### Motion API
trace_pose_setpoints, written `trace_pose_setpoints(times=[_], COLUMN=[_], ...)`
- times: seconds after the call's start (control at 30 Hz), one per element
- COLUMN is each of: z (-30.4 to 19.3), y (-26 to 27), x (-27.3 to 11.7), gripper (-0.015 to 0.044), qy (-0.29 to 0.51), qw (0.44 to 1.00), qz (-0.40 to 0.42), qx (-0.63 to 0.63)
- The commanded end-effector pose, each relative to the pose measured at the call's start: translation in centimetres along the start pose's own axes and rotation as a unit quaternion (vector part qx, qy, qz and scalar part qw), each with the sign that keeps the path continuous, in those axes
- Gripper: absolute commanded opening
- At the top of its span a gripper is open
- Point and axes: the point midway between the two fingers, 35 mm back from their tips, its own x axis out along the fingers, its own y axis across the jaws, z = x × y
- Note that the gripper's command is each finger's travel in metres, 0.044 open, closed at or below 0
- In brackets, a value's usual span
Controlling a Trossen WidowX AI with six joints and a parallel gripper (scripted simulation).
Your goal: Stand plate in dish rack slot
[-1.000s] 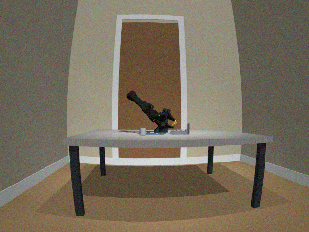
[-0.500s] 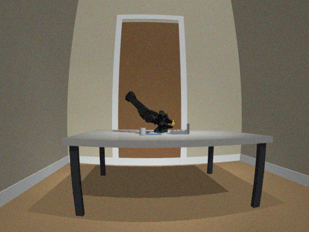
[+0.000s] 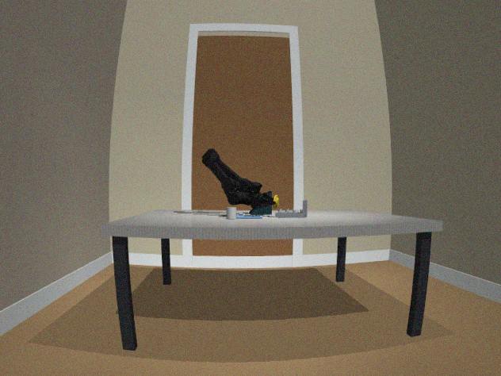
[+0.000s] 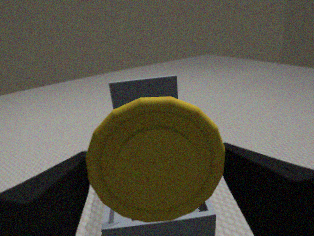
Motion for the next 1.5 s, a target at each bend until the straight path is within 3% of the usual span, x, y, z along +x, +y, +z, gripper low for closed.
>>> trace_pose_setpoints(times=[0.0, 1.27, 1.47], z=[0.0, 0.3, -1.8], y=[0.0, 0.3, 0.1], x=[-0.3, 3.8, 4.2], gripper=[0.0, 0.0, 0.0], qy=[-0.014, -0.015, -0.017], qw=[0.999, 0.999, 0.999], qz=[-0.014, -0.012, -0.011], qx=[-0.03, -0.032, -0.035])
